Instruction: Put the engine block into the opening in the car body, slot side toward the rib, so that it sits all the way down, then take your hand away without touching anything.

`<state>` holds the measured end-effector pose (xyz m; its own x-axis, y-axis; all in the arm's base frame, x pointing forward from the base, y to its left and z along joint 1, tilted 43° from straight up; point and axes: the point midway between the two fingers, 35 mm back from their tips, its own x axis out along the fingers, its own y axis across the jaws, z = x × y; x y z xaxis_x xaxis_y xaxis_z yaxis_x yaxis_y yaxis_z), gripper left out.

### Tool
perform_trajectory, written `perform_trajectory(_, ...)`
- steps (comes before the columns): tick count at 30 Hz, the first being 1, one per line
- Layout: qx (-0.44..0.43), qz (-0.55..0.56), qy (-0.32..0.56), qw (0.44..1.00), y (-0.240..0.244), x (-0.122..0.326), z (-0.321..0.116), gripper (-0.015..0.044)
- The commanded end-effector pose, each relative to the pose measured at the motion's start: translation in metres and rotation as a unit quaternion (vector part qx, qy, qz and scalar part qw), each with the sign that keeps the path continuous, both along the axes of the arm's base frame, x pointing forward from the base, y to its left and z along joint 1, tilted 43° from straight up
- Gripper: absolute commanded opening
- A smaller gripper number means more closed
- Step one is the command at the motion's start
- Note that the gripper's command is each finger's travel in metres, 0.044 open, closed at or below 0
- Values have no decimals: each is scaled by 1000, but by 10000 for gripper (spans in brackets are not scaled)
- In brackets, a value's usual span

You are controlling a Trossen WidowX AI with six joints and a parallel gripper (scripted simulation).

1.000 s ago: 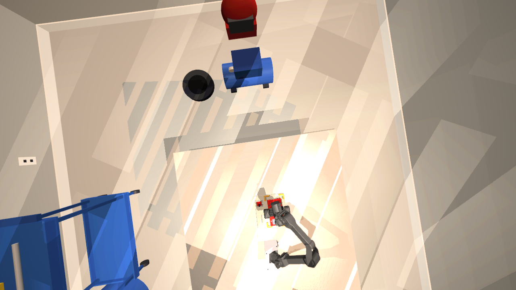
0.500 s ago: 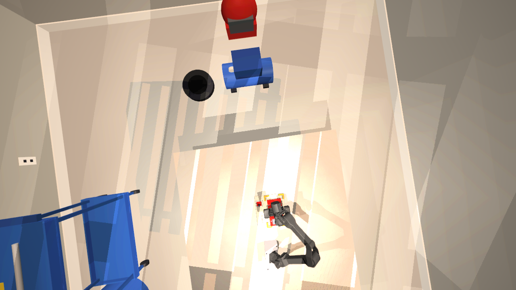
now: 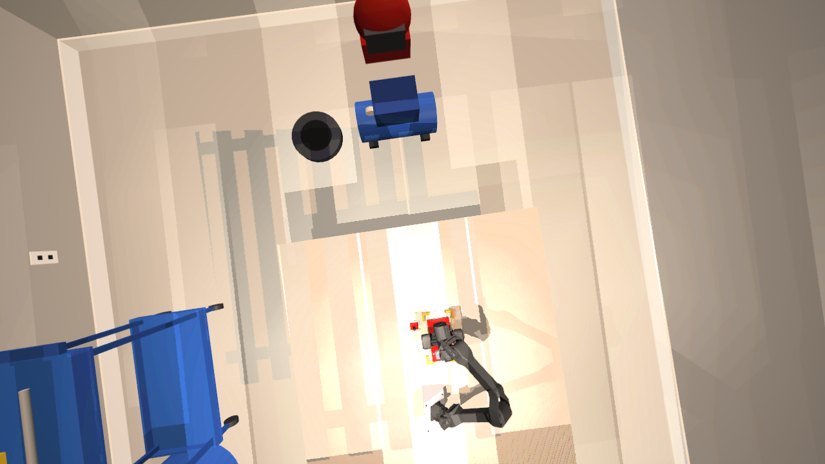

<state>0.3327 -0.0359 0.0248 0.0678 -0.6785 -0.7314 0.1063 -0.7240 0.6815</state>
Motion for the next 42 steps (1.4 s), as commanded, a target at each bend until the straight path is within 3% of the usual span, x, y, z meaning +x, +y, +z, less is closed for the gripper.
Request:
perform_trajectory(1,-2,1,2,1000,-1,-1,-1,159)
perform_trajectory(31,-2,1,2,1000,-3,-1,-3,159)
perform_trajectory(42,-1,1,0,1000,-2,0,-3,440)
